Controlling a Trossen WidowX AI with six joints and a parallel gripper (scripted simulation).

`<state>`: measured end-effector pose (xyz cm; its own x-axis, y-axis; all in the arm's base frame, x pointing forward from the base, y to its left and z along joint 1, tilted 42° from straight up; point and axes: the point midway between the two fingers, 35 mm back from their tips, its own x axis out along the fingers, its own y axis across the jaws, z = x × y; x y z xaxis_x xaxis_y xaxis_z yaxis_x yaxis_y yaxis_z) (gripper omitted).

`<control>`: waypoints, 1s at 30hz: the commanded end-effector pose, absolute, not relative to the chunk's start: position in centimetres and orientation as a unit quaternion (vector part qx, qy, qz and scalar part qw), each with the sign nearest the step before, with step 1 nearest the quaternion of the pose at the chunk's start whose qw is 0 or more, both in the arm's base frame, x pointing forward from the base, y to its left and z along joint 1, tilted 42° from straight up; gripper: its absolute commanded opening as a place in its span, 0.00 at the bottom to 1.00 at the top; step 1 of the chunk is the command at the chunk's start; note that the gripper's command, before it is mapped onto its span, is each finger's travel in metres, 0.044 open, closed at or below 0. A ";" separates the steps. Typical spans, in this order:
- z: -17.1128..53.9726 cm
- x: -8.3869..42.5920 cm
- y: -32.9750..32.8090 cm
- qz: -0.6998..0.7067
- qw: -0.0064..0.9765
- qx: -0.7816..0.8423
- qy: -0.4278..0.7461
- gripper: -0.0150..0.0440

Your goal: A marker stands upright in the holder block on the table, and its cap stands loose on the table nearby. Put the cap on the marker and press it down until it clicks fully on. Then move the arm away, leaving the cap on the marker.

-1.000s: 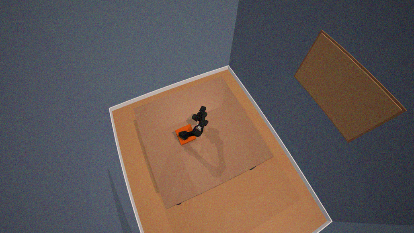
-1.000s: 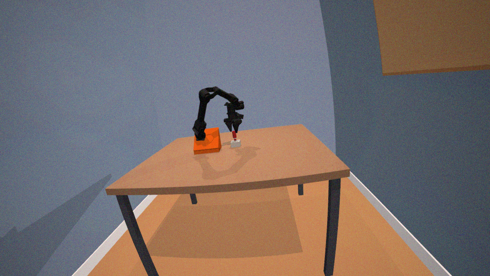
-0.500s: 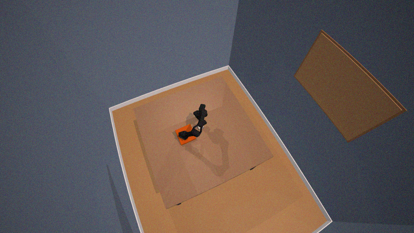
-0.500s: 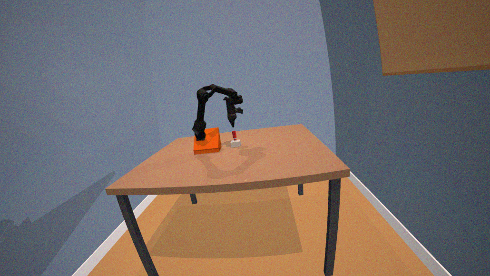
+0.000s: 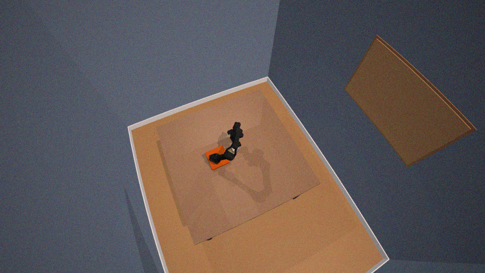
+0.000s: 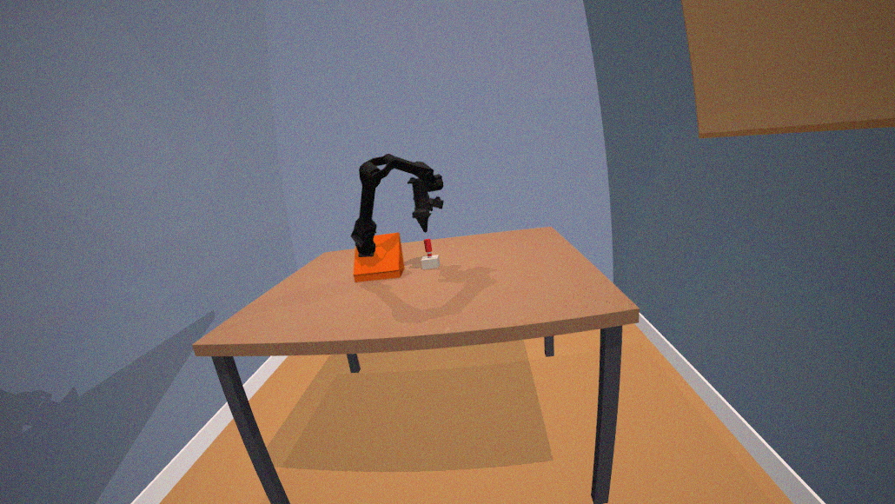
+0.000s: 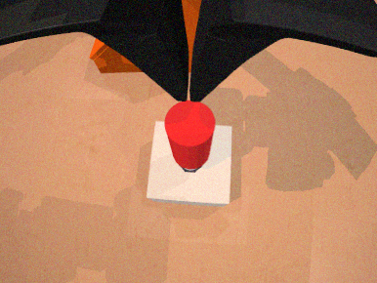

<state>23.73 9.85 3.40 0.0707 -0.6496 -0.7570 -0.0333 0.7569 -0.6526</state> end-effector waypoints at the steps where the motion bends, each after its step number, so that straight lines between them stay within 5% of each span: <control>1: 3.4 23.8 9.8 -0.228 0.684 -0.263 0.641 0.25; 30: 0.5 24.1 7.3 -0.229 0.684 -0.264 0.640 0.25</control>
<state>24.06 7.81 0.96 0.0759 -0.6475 -0.7582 -0.0230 0.7591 -0.6506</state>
